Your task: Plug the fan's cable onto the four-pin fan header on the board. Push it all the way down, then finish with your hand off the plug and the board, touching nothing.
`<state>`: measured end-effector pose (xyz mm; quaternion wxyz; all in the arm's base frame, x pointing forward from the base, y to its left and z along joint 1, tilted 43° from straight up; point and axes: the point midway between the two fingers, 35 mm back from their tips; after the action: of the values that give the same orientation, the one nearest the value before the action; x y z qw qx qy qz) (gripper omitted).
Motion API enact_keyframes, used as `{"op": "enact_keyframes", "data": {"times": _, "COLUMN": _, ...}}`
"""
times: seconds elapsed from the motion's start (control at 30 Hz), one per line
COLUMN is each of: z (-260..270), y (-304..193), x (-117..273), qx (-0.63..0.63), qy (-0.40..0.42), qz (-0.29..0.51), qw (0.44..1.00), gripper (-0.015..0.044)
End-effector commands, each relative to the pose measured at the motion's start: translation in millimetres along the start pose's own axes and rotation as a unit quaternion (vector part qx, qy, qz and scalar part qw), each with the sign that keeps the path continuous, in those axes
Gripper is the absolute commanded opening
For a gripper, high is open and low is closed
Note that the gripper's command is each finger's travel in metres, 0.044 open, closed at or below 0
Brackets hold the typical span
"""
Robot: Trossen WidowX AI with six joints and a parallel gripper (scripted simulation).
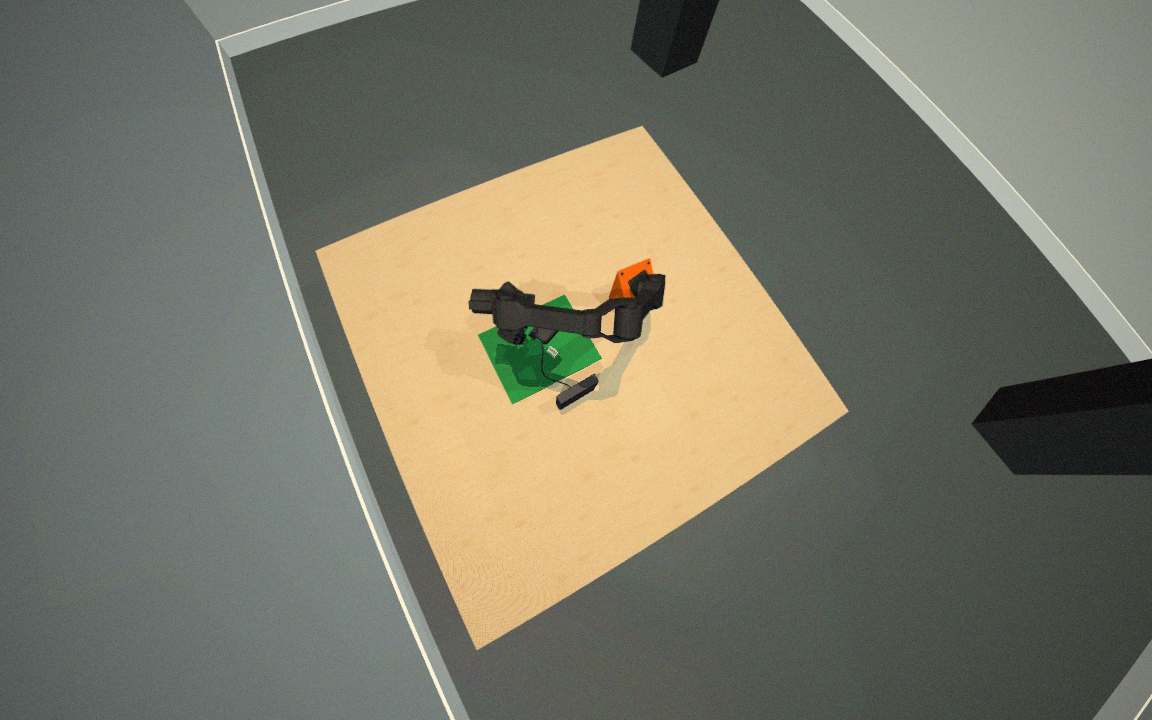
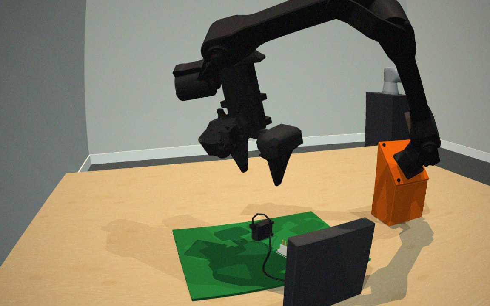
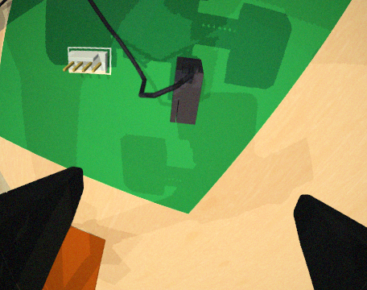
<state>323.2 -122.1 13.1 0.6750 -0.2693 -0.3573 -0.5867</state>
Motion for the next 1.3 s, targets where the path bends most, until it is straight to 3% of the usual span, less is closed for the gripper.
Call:
{"op": "enact_keyframes", "data": {"times": 0.0, "z": 2.1, "y": 3.2, "x": 1.8, "qx": 0.011, "qy": 0.011, "qz": -0.002, "qw": 1.0, "gripper": 0.044}}
{"op": "enact_keyframes", "data": {"times": 0.13, "z": 2.2, "y": 7.6, "x": -12.3, "qx": 0.011, "qy": 0.011, "qz": -0.002, "qw": 1.0, "gripper": 0.044}}
{"op": "enact_keyframes", "data": {"times": 0.3, "z": 5.2, "y": 18.4, "x": -58.1, "qx": 0.011, "qy": 0.013, "qz": -0.002, "qw": 1.0, "gripper": 0.044}}
{"op": "enact_keyframes", "data": {"times": 1.27, "z": 7.1, "y": 27.8, "x": -94.7, "qx": 0.011, "qy": 0.013, "qz": -0.003, "qw": 1.0, "gripper": 0.044}}
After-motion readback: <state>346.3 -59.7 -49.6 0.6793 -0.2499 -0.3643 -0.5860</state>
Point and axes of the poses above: the point midway between the two fingers, 35 mm back from their tips, its own x axis back along the fingers, its own z axis across the jaws, y = z × x, and after that the axes turned 3 degrees about -x, right-handed
